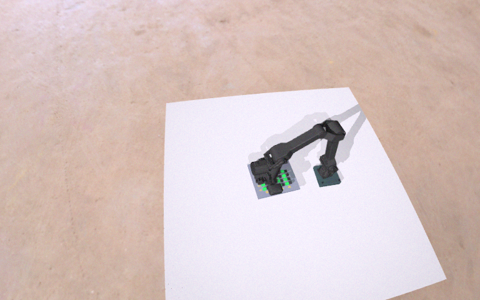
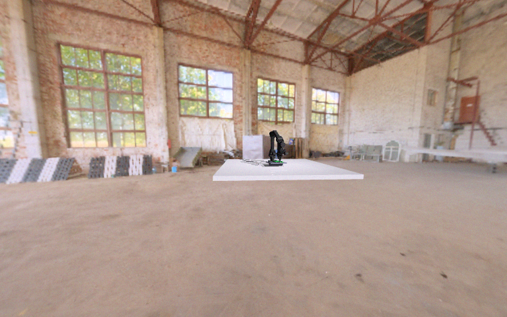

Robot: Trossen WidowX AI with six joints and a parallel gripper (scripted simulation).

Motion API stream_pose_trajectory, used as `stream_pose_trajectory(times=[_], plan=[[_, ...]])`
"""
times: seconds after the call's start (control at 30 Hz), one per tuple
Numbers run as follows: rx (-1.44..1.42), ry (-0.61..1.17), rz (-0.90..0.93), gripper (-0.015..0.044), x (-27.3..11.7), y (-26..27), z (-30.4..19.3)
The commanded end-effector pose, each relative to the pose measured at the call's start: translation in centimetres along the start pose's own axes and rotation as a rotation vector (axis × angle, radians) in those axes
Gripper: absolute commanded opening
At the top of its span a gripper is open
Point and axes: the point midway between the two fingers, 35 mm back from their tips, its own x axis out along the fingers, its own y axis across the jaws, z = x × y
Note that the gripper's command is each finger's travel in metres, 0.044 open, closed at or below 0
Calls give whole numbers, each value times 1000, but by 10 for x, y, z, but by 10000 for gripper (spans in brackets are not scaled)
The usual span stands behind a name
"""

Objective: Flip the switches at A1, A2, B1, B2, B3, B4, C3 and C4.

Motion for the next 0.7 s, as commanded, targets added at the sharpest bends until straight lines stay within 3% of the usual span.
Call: stream_pose_trajectory(times=[0.0,0.67], plan=[[-4,1,-5,0,1,-1,0],[-4,1,-5,0,4,-1,0]])
